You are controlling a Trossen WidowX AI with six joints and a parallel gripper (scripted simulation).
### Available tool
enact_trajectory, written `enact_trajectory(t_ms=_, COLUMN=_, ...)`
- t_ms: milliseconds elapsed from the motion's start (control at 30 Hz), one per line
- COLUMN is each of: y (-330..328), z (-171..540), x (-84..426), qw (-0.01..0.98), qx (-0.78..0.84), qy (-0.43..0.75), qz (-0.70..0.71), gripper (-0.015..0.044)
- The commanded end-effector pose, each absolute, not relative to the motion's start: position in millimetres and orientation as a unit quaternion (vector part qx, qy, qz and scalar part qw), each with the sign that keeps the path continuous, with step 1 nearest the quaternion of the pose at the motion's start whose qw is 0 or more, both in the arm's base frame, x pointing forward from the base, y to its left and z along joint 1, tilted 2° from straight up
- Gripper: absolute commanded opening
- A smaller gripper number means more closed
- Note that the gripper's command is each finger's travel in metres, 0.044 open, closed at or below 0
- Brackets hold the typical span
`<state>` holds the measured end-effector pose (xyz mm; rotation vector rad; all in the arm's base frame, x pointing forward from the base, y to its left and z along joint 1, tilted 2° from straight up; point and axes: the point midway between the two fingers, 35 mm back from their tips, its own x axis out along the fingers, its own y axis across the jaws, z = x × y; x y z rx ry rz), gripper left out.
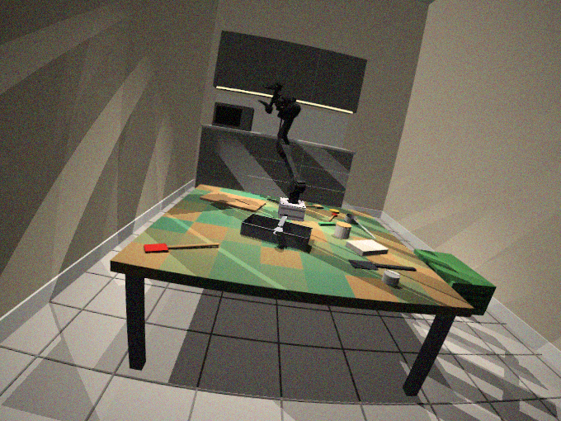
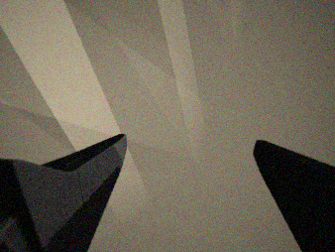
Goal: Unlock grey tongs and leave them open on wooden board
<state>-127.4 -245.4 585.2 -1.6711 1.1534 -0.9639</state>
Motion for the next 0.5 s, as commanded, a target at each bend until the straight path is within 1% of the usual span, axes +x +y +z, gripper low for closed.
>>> enact_trajectory(t_ms=0, y=-244, z=587, x=-127, qw=0.426, qx=-0.673, qy=0.466, qz=-0.386, gripper=0.0374)
enact_trajectory(t_ms=133, y=-233, z=601, x=-123, qw=0.361, qx=-0.692, qy=0.497, qz=-0.379, gripper=0.0269)
enact_trajectory(t_ms=167, y=-231, z=604, x=-122, qw=0.338, qx=-0.698, qy=0.507, qz=-0.376, gripper=0.026)
enact_trajectory(t_ms=267, y=-216, z=621, x=-110, qw=0.255, qx=-0.719, qy=0.54, qz=-0.356, gripper=0.026)
enact_trajectory(t_ms=467, y=-174, z=664, x=-74, qw=0.038, qx=-0.733, qy=0.604, qz=-0.309, gripper=0.026)
